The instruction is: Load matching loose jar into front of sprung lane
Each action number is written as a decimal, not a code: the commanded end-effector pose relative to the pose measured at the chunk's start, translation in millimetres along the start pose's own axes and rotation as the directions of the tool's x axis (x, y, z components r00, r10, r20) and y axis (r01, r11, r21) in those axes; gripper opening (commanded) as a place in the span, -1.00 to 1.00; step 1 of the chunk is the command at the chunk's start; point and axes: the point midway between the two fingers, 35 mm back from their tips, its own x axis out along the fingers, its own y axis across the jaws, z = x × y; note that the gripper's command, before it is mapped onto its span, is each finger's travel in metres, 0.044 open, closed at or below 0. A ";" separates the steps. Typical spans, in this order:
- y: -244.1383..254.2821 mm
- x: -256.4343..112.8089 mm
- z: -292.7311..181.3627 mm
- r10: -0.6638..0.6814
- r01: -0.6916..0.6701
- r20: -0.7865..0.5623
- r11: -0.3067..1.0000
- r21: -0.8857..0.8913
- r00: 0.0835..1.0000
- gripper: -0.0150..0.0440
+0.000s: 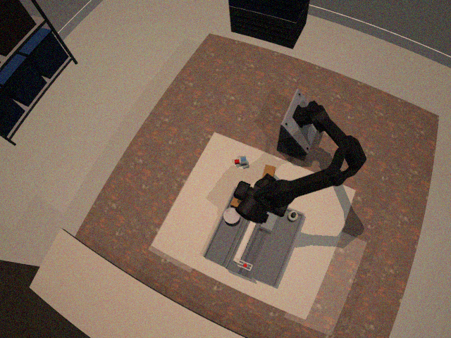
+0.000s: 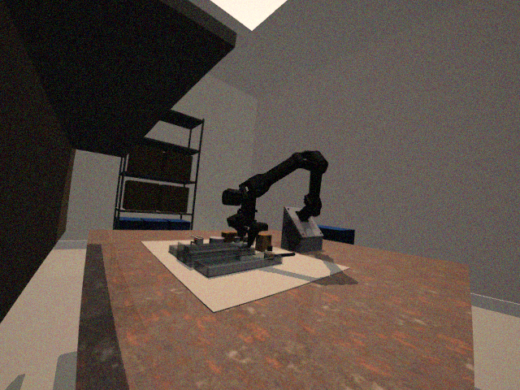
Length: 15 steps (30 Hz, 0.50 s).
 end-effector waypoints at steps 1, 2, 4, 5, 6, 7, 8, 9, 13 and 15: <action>2.4 0.1 4.6 0.008 -0.008 0.017 1.000 -0.018 1.000 -0.49; 2.4 0.1 4.4 0.008 -0.008 0.017 1.000 -0.018 1.000 -0.49; 2.4 0.1 4.1 0.008 -0.008 0.017 1.000 -0.018 1.000 -0.49; 2.4 0.1 3.9 0.008 -0.008 0.017 1.000 -0.018 1.000 -0.49; 2.4 0.1 3.8 0.008 -0.008 0.017 1.000 -0.018 1.000 -0.49; 2.3 0.1 3.6 0.008 -0.008 0.017 1.000 -0.018 1.000 -0.49; 2.3 0.1 3.4 0.008 -0.008 0.017 1.000 -0.018 1.000 -0.49; 2.3 0.1 3.3 0.008 -0.008 0.017 1.000 -0.018 1.000 -0.49; 2.3 0.1 2.6 0.008 -0.008 0.017 1.000 -0.018 1.000 -0.49; 2.3 0.1 2.3 0.008 -0.008 0.017 1.000 -0.018 1.000 -0.49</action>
